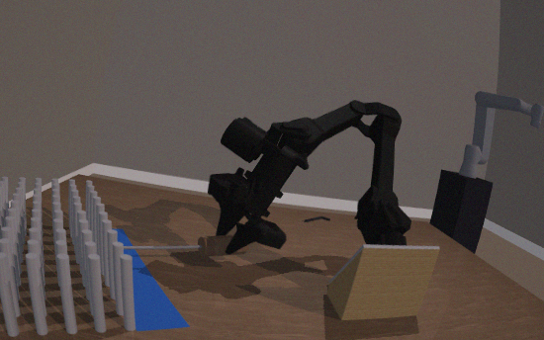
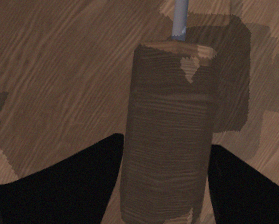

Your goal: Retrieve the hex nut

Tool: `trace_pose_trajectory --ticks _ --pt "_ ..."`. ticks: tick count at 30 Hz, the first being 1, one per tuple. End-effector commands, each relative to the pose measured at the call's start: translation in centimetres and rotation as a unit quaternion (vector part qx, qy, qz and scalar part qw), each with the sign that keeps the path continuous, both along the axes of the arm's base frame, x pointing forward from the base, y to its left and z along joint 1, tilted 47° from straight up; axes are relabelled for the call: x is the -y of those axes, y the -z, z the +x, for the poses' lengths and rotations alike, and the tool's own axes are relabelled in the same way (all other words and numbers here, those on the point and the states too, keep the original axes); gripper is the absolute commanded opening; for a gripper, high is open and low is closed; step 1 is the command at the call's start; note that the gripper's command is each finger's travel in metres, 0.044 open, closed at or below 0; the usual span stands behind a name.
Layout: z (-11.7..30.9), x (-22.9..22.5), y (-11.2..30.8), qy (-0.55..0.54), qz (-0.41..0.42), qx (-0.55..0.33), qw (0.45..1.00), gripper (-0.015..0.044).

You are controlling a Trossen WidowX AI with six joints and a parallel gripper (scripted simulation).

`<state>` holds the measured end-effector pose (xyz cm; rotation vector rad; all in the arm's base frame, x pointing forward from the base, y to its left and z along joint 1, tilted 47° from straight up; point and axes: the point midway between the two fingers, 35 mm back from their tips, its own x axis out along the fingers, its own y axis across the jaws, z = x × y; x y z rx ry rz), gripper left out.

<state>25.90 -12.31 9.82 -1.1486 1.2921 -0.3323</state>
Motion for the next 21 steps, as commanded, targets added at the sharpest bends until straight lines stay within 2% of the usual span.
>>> trace_pose_trajectory --ticks 1,7,21 --pt "-1.0 0.0 -0.7 0.001 -0.001 0.006 1.000 0.0000" --pt "-2.6 0.0 -1.2 -0.001 -0.001 0.004 1.000 0.0000" --pt "-1.2 -3.3 -3.8 0.003 0.015 -0.001 1.000 0.0000"
